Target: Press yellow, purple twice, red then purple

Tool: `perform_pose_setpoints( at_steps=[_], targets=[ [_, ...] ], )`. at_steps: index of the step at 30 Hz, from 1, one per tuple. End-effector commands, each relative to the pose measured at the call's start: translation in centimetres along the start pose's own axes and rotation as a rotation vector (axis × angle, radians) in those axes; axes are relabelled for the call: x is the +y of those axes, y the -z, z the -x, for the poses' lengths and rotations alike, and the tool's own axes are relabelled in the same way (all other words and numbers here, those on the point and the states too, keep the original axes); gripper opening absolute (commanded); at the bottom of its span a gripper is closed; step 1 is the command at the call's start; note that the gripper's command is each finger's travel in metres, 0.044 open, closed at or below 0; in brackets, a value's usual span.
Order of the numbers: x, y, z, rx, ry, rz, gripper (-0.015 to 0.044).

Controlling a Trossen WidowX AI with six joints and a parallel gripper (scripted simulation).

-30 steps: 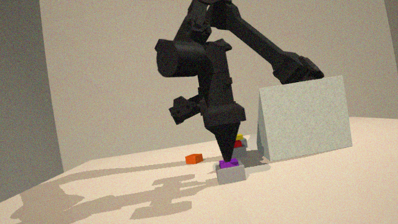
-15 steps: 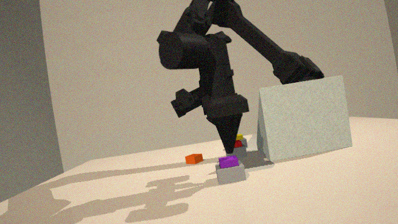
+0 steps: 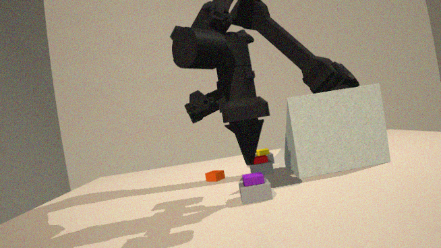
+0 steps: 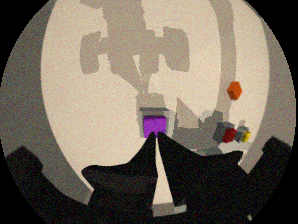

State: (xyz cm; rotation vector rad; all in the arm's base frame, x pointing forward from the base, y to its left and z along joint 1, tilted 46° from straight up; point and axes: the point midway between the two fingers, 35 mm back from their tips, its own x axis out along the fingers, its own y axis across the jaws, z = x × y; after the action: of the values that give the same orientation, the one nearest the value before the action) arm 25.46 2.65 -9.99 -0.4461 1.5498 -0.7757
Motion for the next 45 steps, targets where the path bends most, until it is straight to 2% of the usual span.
perform_pose_setpoints(
  at_steps=[1,12,35,39,45],
  targets=[
    [-0.1,0.1,-0.8,0.002,0.007,0.006,0.0020],
    [-0.2,0.2,-2.5,0.002,0.008,0.006,0.0020],
    [-0.2,0.2,-2.5,0.002,0.008,0.006,0.0020],
    [-0.1,0.2,0.5,0.002,0.006,0.006,0.0020],
    [-0.1,0.2,0.7,0.002,0.006,0.006,0.0020]
  ],
)
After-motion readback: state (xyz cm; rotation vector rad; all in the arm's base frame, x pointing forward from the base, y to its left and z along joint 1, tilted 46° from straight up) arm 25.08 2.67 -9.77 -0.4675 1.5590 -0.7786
